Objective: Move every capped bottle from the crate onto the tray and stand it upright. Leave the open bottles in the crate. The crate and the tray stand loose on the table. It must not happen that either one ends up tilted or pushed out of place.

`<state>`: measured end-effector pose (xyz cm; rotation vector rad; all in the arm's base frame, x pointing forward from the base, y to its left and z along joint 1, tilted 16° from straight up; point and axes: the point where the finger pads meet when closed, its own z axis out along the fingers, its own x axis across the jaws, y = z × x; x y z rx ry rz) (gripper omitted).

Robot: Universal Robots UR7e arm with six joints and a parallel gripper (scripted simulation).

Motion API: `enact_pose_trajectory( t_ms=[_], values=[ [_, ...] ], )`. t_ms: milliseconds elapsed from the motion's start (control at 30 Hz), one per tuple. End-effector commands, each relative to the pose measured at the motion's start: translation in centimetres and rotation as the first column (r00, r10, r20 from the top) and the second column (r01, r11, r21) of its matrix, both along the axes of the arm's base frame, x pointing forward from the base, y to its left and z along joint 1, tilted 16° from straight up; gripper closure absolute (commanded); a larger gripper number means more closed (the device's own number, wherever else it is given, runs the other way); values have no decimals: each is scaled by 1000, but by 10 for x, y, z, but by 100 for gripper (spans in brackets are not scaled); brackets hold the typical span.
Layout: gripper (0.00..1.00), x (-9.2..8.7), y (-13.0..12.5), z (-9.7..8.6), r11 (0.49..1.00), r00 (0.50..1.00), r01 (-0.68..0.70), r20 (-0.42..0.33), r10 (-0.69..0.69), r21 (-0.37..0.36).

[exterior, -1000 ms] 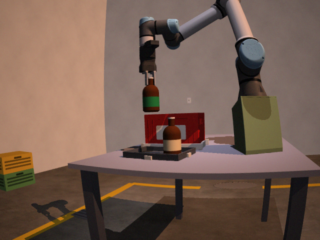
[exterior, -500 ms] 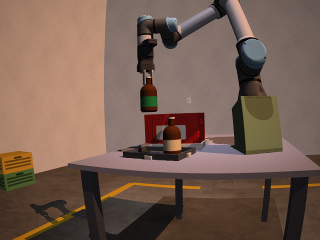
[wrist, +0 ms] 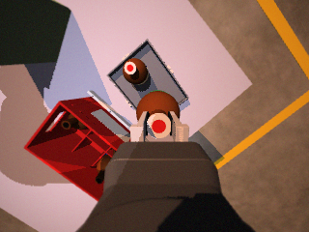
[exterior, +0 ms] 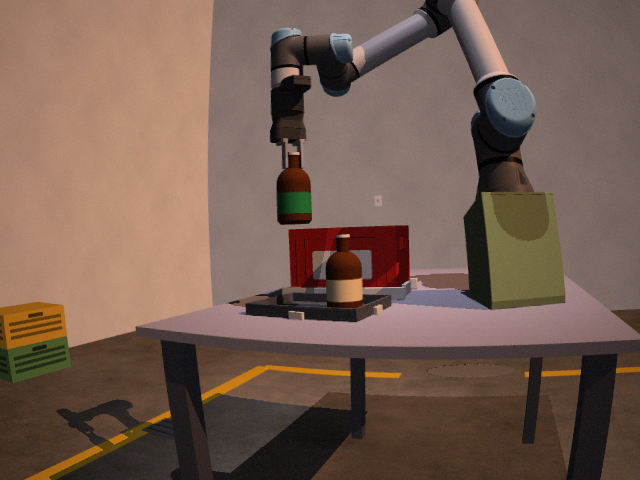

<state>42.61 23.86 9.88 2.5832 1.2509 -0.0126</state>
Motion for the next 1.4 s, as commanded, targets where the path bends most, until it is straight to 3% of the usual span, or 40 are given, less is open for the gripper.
enact_pose_trajectory(
  t_ms=[0, 433, 533, 1367],
  values=[
    [100, 1, -1, -3, 1000, 1000, 0, 2, 0, 1],
    [100, 3, -3, -29, 1000, 1000, 0, 2, 0, 1],
    [100, 3, -3, -27, 1000, 1000, 0, 1, 0, 0],
    [100, 8, -13, -67, 1000, 1000, 0, 1, 0, 0]
  ],
)
